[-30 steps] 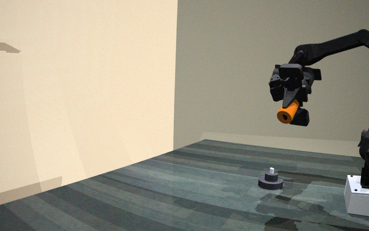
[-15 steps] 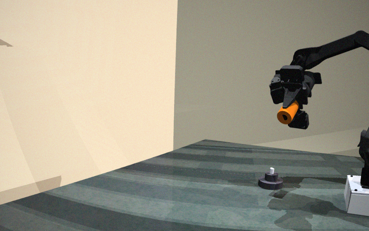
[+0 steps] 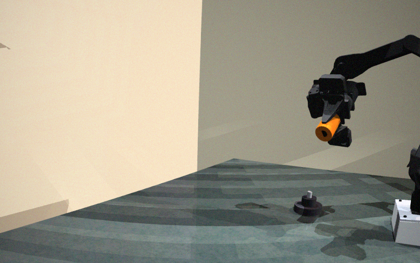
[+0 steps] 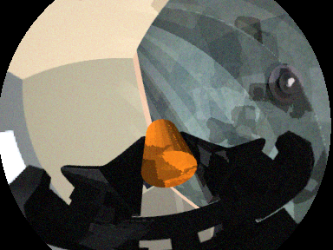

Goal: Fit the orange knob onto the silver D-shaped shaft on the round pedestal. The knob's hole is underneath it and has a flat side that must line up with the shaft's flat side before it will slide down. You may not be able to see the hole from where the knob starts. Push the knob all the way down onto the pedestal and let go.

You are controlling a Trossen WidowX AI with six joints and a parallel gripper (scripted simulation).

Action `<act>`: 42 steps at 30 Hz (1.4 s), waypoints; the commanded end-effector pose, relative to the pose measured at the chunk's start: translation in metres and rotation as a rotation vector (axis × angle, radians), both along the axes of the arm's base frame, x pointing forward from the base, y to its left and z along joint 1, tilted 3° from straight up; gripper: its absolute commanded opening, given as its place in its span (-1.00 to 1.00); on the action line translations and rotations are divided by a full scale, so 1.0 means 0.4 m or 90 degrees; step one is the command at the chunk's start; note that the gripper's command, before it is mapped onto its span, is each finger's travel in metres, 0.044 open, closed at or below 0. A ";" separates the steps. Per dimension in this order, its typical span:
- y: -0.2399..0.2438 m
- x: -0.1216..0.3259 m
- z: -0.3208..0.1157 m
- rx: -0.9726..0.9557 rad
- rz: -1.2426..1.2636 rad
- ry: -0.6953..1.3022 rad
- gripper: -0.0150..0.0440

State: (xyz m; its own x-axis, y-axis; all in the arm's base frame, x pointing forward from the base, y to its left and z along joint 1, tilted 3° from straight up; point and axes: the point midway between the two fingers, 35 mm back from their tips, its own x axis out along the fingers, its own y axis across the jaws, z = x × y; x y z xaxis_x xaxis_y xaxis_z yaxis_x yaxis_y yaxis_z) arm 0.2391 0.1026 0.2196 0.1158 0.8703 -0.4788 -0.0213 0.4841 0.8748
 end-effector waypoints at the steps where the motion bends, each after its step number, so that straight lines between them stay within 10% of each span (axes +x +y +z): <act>1: 0.001 0.000 0.002 0.002 -0.001 0.000 -0.49; 14: 0.005 0.002 -0.019 -0.012 -0.001 0.004 -0.49; 42: 0.059 0.017 -0.158 -0.467 -0.035 0.047 -0.49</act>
